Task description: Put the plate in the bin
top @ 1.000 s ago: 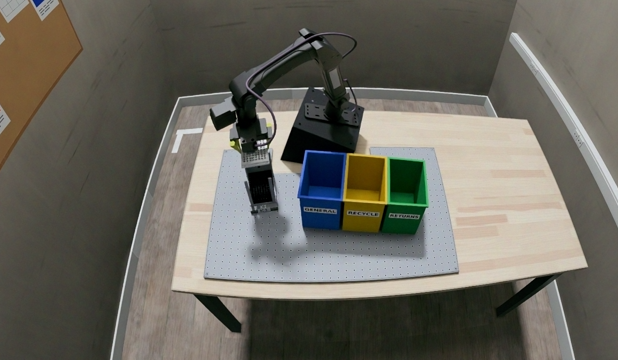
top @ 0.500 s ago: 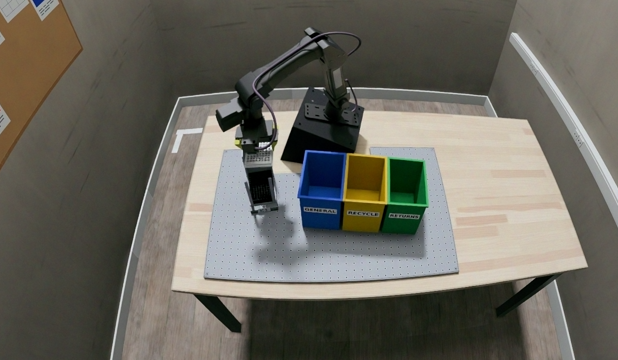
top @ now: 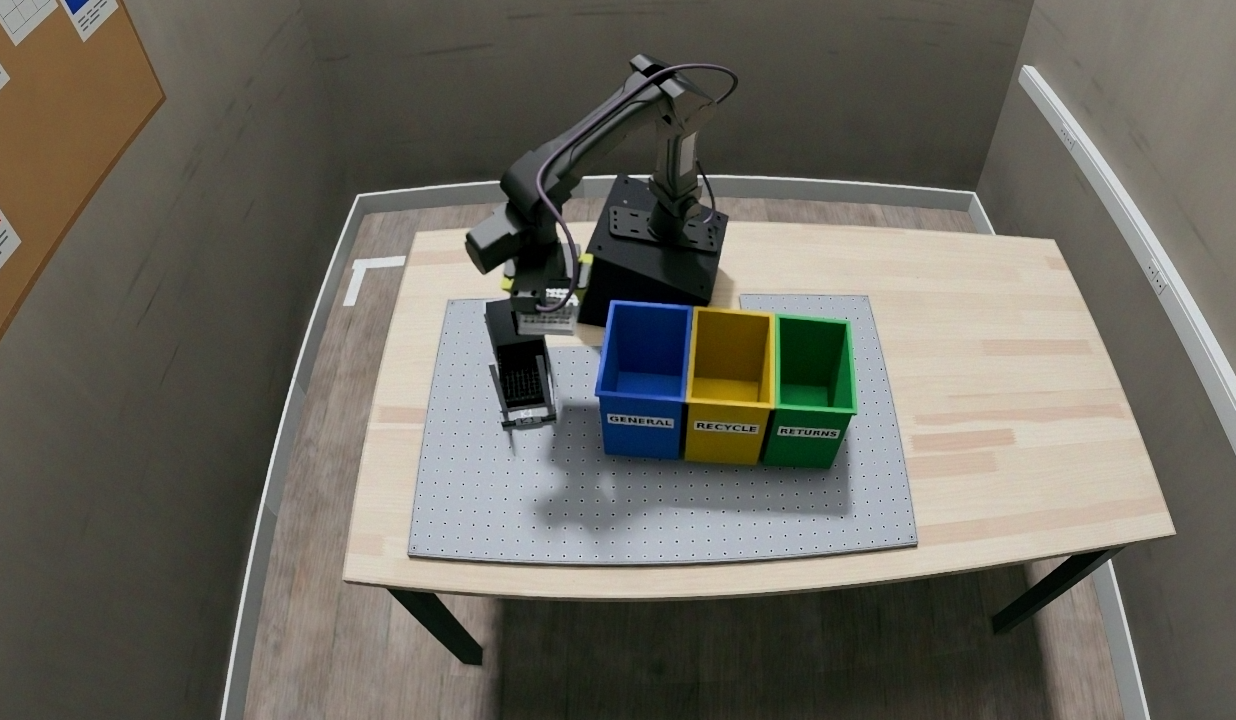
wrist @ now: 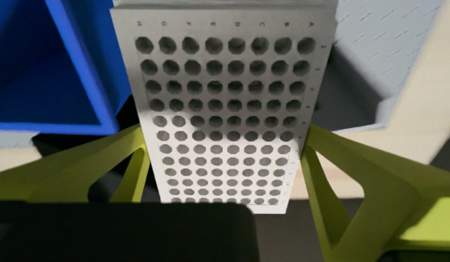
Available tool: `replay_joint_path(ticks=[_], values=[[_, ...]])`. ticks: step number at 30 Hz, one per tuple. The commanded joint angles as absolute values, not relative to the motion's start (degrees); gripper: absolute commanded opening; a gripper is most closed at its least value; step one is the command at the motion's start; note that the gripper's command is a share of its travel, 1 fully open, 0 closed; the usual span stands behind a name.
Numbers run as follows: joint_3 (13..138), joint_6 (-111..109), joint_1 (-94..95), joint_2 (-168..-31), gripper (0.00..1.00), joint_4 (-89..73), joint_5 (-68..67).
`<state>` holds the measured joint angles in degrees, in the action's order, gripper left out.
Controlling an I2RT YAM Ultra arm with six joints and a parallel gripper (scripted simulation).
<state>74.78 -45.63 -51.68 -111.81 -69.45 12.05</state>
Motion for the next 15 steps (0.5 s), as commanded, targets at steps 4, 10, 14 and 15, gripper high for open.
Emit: replay_joint_path(ticks=[4,10,14,15], values=[[74.29,-42.75,-49.83,-106.95,0.00,-67.02,15.44],[72.01,-39.53,-46.92,-104.20,0.00,-66.68,15.80],[70.74,-37.51,-44.96,-102.46,0.00,-66.64,16.06],[70.44,-36.99,-44.46,-102.03,0.00,-66.64,16.13]])
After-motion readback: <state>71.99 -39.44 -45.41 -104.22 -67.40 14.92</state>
